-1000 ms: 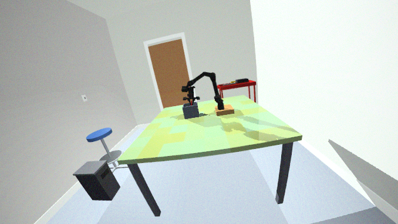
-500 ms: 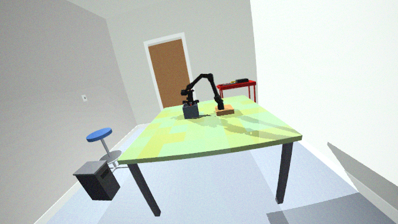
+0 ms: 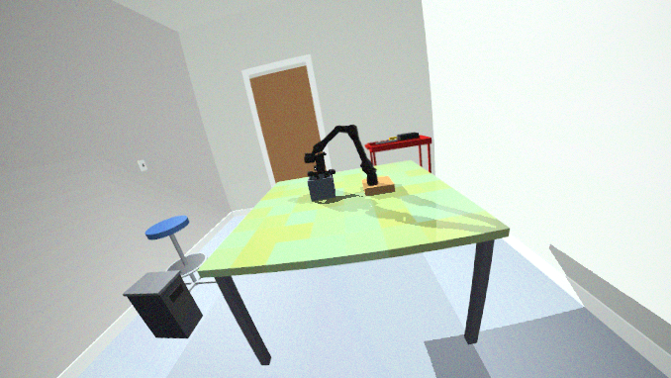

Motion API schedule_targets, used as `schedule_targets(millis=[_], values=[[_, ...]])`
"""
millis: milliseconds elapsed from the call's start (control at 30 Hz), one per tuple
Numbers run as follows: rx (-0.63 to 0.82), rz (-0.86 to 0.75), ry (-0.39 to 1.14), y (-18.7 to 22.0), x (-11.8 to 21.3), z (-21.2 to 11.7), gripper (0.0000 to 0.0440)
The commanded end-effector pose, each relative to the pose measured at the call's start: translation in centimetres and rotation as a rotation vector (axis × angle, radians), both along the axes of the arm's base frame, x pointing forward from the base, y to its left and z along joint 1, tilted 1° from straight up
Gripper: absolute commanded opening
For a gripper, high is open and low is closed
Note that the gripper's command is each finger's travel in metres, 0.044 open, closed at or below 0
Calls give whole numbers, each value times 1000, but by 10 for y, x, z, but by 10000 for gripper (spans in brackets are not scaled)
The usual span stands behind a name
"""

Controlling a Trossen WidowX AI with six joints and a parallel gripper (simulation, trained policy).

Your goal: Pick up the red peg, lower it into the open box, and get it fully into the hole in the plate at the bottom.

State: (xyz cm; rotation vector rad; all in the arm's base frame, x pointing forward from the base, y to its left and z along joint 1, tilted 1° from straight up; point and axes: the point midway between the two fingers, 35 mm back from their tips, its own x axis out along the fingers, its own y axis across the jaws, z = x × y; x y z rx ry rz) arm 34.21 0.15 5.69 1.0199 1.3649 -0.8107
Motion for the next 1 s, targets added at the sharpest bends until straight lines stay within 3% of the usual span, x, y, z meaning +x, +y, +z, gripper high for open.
schedule_targets(millis=[0, 200, 700, 967], values=[[46, 5, 21, 1, 5, -3, 158], [108, -15, 24, -2, 12, 12, 192], [252, -53, -6, -6, 24, 47, 229], [295, -46, -48, -10, 34, 61, 171]])
